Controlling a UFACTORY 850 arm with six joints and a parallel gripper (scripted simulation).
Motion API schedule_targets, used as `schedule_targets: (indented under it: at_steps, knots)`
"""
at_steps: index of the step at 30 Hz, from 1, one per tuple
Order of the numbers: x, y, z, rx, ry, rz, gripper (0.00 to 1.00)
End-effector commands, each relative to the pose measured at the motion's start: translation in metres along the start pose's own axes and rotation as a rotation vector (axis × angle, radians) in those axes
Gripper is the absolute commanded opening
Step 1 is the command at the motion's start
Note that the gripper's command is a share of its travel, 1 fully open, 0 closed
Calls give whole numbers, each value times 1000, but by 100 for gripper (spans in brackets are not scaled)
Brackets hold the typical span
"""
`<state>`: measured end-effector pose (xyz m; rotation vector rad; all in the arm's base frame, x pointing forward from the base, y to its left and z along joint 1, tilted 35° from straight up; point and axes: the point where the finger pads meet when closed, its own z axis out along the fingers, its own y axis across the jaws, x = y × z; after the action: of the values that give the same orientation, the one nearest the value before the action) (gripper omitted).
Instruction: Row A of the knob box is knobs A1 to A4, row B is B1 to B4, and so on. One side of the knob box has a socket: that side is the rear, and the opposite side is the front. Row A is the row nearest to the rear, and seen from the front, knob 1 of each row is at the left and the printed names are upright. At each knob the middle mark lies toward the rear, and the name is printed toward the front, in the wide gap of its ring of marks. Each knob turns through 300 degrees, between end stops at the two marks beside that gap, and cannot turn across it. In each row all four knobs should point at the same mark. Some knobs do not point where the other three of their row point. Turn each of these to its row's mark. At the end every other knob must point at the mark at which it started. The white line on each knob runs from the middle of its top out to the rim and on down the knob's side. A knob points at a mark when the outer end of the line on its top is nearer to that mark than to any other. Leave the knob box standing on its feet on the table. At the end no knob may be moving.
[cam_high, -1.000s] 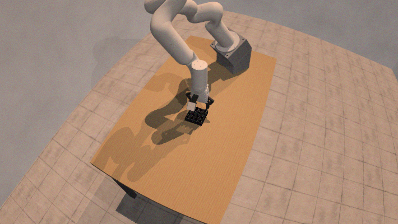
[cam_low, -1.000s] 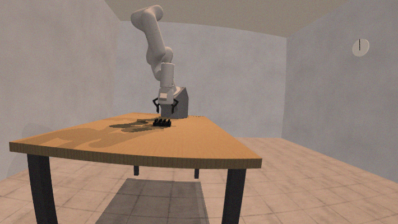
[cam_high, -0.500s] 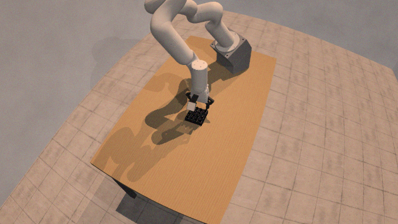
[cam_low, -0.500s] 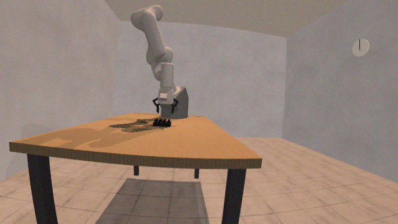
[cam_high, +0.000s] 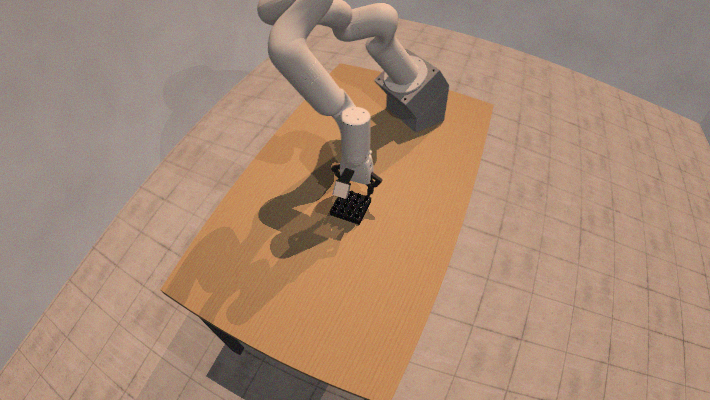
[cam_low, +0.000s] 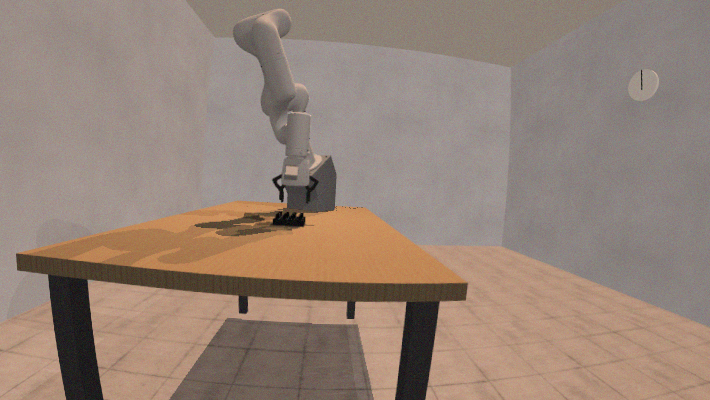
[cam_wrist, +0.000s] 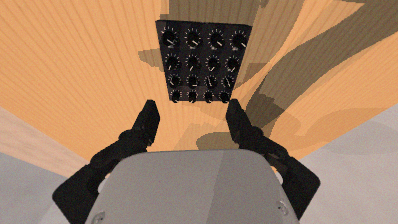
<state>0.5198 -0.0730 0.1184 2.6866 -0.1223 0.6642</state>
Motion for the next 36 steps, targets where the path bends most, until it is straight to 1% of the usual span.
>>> schedule_targets:
  at_steps: [1, 30, 36]
  knots:
    - [0, 0, 0, 0, 1, 0, 100]
    - [0, 0, 0, -1, 1, 0, 100]
    - [-5, 0, 0, -5, 2, -1, 100]
